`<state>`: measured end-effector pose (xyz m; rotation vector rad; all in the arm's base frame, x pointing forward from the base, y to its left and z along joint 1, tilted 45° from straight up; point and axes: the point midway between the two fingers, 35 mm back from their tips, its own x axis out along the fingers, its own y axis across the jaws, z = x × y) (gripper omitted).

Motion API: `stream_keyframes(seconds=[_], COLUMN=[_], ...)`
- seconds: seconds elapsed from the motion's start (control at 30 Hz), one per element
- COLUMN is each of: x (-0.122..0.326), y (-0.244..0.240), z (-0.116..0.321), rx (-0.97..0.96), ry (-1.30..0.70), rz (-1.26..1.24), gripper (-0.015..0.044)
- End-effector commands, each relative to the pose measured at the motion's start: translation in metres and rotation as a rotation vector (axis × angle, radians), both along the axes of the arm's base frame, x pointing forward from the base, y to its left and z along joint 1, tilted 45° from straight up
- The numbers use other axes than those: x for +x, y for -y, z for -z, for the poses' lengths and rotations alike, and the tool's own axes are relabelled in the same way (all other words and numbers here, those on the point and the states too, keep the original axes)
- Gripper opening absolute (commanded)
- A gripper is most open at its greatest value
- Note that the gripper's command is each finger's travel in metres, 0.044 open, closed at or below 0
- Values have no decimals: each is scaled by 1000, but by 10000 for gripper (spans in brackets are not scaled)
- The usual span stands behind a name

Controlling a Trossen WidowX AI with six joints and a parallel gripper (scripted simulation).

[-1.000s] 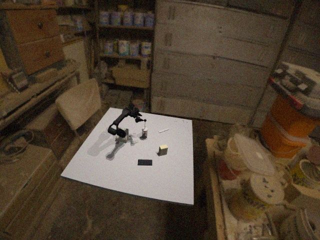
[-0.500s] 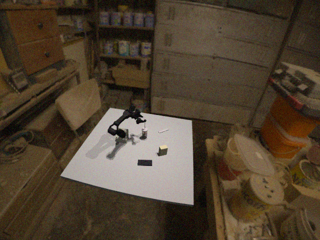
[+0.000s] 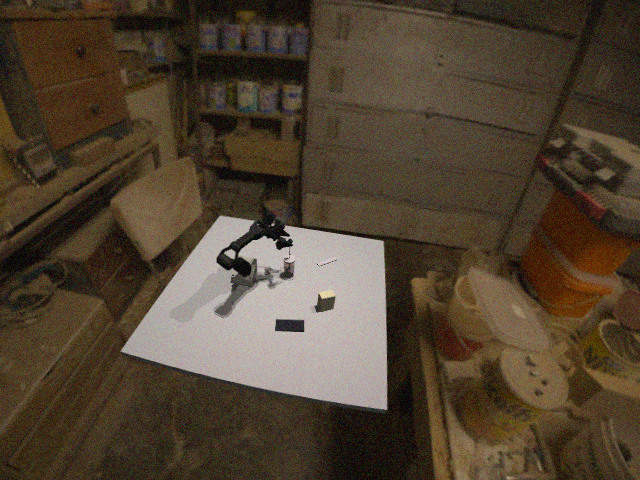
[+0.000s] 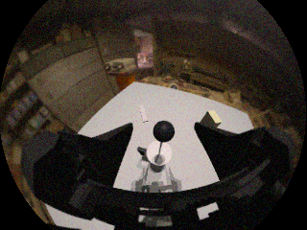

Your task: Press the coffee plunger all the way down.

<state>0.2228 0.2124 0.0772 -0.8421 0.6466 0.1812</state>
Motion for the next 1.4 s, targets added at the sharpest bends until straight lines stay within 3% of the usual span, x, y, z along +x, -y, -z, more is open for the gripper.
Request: stream_keyframes(seconds=[0.0,0.33,0.5,1.37], x=[1,1,1,5], y=[2,2,2,18], z=[4,4,4,29], rx=[-6,-6,-6,-5], ry=[-7,-7,-7,-10], rz=[-3,-3,-3,-2], gripper=[414,151,121,121])
